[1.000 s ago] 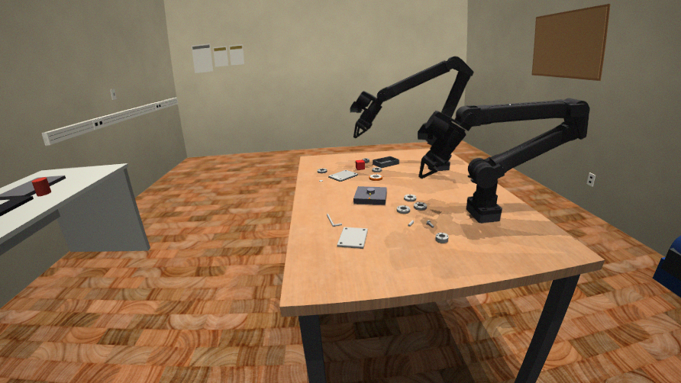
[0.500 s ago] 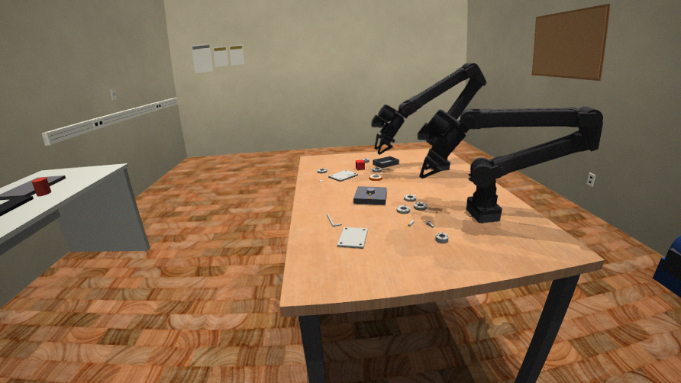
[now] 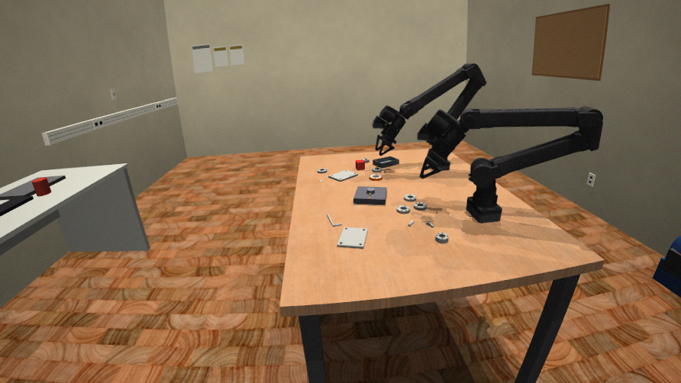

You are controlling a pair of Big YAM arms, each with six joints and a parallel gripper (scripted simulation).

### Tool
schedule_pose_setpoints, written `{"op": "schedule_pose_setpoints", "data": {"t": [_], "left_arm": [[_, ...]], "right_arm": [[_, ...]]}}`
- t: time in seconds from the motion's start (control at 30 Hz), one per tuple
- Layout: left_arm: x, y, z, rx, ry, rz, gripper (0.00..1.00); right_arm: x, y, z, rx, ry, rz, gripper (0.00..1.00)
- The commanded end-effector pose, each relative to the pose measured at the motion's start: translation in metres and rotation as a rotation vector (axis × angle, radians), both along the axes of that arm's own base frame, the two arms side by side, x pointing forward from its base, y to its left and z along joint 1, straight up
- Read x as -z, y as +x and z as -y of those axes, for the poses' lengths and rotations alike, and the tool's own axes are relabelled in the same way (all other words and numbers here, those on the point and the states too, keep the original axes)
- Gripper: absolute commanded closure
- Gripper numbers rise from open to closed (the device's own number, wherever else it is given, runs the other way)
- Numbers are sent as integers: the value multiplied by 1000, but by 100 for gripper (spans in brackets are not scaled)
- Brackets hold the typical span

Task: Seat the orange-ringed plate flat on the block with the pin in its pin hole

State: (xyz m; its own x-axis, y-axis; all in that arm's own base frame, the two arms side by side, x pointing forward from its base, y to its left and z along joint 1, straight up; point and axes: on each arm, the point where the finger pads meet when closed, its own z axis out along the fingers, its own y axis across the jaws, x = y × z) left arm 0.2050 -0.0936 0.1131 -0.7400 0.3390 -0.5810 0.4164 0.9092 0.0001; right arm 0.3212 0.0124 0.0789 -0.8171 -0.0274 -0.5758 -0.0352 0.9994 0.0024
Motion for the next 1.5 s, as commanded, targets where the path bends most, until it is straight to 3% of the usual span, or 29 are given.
{"op": "schedule_pose_setpoints", "data": {"t": [0.0, 0.1, 0.17, 0.23, 0.33, 0.4, 0.47, 0.5, 0.67, 0.87, 0.9, 1.47], "left_arm": [[12, -5, -12, -59, 2, -23, 0], [16, -6, -34, -138, 13, -20, 0], [4, 1, -52, -214, 8, 9, 0], [23, -5, -72, -294, 20, -16, 0], [12, 6, -97, -409, 13, 19, 0], [31, 0, -117, -502, 17, -9, 0], [31, 0, -117, -502, 17, -9, 0], [17, 6, -128, -548, 12, 20, 0], [36, 0, -176, -788, -7, 0, 0], [32, 3, -215, -962, -14, 20, 0], [19, 9, -223, -977, -11, 47, 0], [20, 9, -236, -1017, 5, 49, 0]], "right_arm": [[-18, 23, -20, -39, 9, 48, 0], [-18, 29, -47, -114, 8, 48, 0], [-17, 32, -62, -164, 1, 49, 0], [-17, 35, -77, -212, -3, 50, 0], [-17, 37, -91, -253, -3, 49, 0], [-17, 38, -99, -273, -2, 49, 0], [-17, 38, -99, -273, -2, 49, 0], [-17, 39, -102, -280, -1, 49, 0], [-16, 40, -109, -298, 1, 46, 0], [-16, 40, -107, -292, 0, 46, 0], [-16, 40, -107, -292, 0, 46, 0], [-7, 29, -101, -278, 1, 20, 0]]}}
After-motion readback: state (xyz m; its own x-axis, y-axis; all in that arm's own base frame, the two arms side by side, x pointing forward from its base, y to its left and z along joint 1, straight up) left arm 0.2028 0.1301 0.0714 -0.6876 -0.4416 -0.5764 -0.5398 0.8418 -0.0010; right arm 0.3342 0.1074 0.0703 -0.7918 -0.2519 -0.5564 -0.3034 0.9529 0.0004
